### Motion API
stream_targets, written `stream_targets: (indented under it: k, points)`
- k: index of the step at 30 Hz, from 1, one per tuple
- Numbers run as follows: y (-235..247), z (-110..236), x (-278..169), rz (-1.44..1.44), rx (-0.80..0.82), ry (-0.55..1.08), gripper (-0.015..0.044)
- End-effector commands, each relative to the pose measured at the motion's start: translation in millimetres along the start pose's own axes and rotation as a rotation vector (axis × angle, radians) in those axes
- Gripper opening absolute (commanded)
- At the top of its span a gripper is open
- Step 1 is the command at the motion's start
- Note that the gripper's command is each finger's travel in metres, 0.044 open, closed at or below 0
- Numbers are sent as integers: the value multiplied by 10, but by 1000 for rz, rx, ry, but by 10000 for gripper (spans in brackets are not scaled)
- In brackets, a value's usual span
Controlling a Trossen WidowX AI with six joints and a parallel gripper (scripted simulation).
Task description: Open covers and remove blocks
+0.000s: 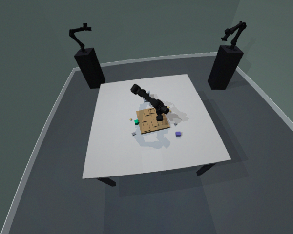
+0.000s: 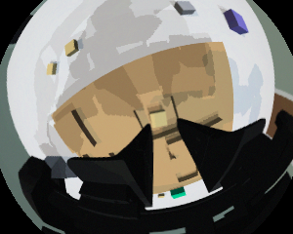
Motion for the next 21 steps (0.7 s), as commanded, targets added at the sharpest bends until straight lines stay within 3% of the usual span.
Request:
stream_targets:
  k: [1,21]
  points:
    - [24,-87,0,11,8,10,144]
    - [27,-150,-7,11,8,10,144]
Point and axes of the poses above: the point midway between the two fingers, 35 mm back from their tips, its own z axis back along the fingers, its own y axis across the jaws, x = y × z, the point moved 7 cm from there along z, back along the fingers, and after that the axes turned 3 degrees about z, right-handed, at the moved point
